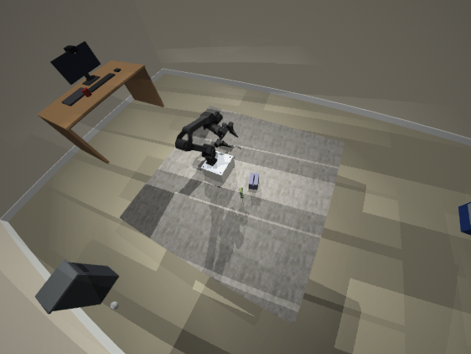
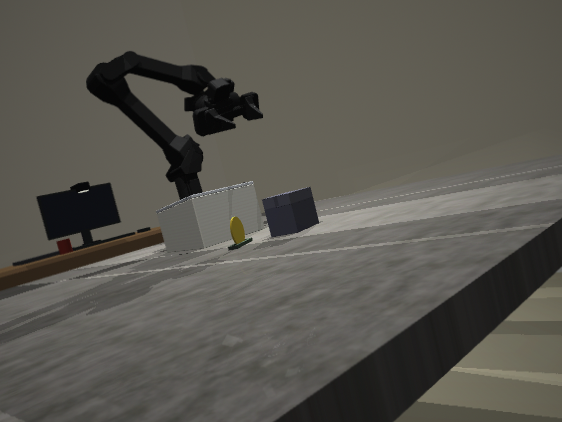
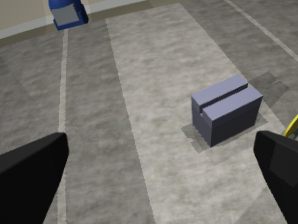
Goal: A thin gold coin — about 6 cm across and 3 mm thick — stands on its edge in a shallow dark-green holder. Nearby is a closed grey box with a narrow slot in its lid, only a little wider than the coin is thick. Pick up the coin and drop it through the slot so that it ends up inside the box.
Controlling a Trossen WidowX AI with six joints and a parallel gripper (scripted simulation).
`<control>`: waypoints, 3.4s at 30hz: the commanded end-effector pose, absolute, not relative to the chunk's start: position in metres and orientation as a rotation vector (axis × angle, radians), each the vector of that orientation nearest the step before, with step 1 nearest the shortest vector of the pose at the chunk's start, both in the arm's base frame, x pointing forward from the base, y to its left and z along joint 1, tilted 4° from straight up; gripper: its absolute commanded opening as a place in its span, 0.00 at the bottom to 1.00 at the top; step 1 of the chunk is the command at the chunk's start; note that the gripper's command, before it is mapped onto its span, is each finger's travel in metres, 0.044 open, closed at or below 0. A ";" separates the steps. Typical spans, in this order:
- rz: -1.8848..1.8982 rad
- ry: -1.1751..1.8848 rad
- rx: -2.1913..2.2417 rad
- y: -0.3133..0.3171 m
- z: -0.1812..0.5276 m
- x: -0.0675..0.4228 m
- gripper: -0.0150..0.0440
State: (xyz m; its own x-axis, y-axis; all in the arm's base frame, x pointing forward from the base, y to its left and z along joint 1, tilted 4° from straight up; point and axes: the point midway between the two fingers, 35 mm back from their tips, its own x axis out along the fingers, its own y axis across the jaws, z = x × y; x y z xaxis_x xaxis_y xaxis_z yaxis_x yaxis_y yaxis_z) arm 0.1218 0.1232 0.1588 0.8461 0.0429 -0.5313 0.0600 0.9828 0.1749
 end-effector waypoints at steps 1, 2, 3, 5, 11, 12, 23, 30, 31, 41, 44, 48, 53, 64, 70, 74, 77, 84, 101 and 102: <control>-0.016 0.567 0.186 0.123 0.158 0.122 0.89; -0.038 0.577 0.178 0.122 0.157 0.124 0.84; -0.073 0.596 0.167 0.121 0.155 0.128 0.80; -0.156 0.643 0.142 0.118 0.150 0.136 0.71; -0.379 0.808 0.106 0.106 0.134 0.162 0.53; -0.412 0.838 0.105 0.104 0.131 0.167 0.53; -0.692 1.169 0.207 0.059 0.096 0.225 0.53; -0.781 1.342 0.363 0.009 0.072 0.258 0.53; -0.789 1.365 0.398 0.001 0.068 0.263 0.53; -0.800 1.473 0.744 -0.079 0.033 0.291 0.53; -0.799 1.474 0.748 -0.078 0.032 0.290 0.53; -0.799 1.474 0.748 -0.078 0.029 0.290 0.53; -0.800 1.474 0.748 -0.078 -0.003 0.288 0.53; -0.799 1.474 0.748 -0.075 -0.018 0.286 0.53; -0.799 1.474 0.748 -0.075 -0.025 0.287 0.53; -0.799 1.474 0.748 -0.076 -0.032 0.287 0.53; -0.800 1.474 0.748 -0.076 -0.037 0.287 0.53; -0.800 1.474 0.748 -0.076 -0.048 0.286 0.53; -0.800 1.474 0.748 -0.076 -0.075 0.284 0.53; -0.800 1.474 0.748 -0.076 -0.076 0.283 0.53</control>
State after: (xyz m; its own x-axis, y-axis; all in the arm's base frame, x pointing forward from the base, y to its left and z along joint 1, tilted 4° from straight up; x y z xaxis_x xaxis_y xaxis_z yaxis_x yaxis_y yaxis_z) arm 0.2869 -0.0773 -0.0690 -0.0475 -0.0125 -0.9988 0.8351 0.5481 -0.0466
